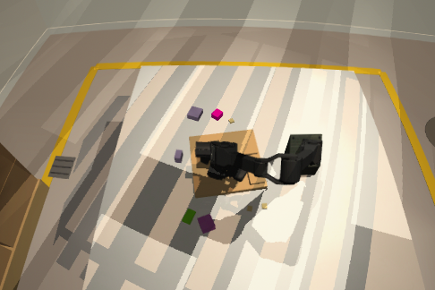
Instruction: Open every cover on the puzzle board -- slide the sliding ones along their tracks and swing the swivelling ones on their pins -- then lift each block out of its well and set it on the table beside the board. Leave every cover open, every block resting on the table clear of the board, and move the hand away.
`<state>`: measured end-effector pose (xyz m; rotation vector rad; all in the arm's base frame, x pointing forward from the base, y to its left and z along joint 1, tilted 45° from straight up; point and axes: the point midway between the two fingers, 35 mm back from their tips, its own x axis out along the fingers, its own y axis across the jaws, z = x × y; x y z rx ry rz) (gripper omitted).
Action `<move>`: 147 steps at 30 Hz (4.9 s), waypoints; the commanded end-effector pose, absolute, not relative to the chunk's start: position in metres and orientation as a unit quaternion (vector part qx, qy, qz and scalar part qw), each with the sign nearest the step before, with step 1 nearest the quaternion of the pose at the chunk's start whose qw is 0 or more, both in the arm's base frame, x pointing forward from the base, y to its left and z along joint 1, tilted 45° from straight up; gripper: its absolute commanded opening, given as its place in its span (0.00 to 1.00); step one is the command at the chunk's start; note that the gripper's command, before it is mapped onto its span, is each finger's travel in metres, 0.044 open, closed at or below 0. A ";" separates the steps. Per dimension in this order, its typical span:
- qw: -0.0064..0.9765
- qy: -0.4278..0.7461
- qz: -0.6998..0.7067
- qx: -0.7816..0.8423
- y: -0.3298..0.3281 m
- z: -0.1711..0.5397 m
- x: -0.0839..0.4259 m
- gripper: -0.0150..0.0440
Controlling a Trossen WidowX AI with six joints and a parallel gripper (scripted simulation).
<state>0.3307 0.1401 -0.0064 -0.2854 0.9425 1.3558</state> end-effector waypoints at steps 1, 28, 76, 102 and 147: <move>0.668 0.420 0.601 -0.123 0.141 -0.008 0.330 0.50; 0.670 0.417 0.601 -0.127 0.148 -0.013 0.330 0.39; 0.668 0.421 0.601 -0.125 0.102 0.030 0.336 0.39; 0.671 0.427 0.592 -0.132 0.046 0.025 0.348 0.39; 0.669 0.438 0.583 -0.142 -0.090 -0.088 0.331 0.39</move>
